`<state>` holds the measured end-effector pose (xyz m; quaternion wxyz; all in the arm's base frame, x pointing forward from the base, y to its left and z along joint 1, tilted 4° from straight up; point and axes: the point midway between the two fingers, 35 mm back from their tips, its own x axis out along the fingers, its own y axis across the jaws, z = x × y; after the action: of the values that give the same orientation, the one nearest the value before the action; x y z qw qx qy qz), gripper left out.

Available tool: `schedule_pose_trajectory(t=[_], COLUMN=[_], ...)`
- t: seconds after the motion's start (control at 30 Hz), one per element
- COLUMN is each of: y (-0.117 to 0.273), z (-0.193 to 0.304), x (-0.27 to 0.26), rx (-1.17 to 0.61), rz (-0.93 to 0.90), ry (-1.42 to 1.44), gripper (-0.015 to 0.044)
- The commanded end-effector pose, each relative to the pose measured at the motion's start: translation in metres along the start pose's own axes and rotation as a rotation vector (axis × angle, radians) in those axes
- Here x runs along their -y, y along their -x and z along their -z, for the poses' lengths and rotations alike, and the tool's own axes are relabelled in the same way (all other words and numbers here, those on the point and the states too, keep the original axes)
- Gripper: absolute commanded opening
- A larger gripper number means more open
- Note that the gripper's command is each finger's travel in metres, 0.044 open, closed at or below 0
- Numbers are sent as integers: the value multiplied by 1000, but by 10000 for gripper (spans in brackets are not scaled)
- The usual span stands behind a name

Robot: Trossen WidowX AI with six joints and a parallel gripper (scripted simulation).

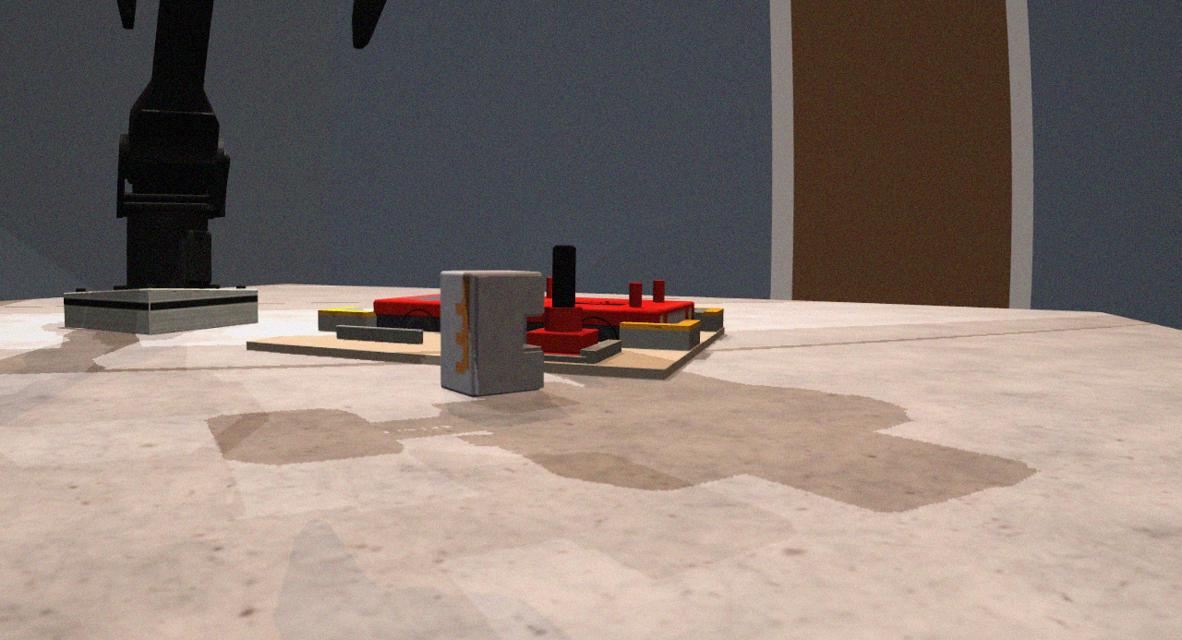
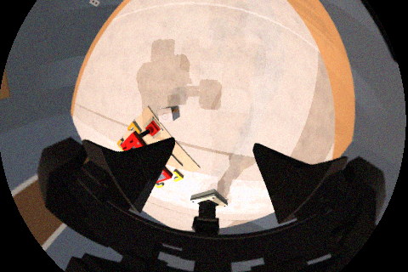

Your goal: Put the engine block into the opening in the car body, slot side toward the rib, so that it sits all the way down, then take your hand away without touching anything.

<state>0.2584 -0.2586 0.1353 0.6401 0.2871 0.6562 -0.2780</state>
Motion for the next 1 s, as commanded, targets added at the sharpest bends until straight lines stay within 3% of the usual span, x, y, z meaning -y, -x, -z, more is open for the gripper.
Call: schedule_pose_trajectory(t=[0.0,0.97], y=[0,-3], z=[-1,-6], x=[-5,-36], rx=[-2,2], rz=[-4,-8], ry=[139,1146], gripper=[440,440])
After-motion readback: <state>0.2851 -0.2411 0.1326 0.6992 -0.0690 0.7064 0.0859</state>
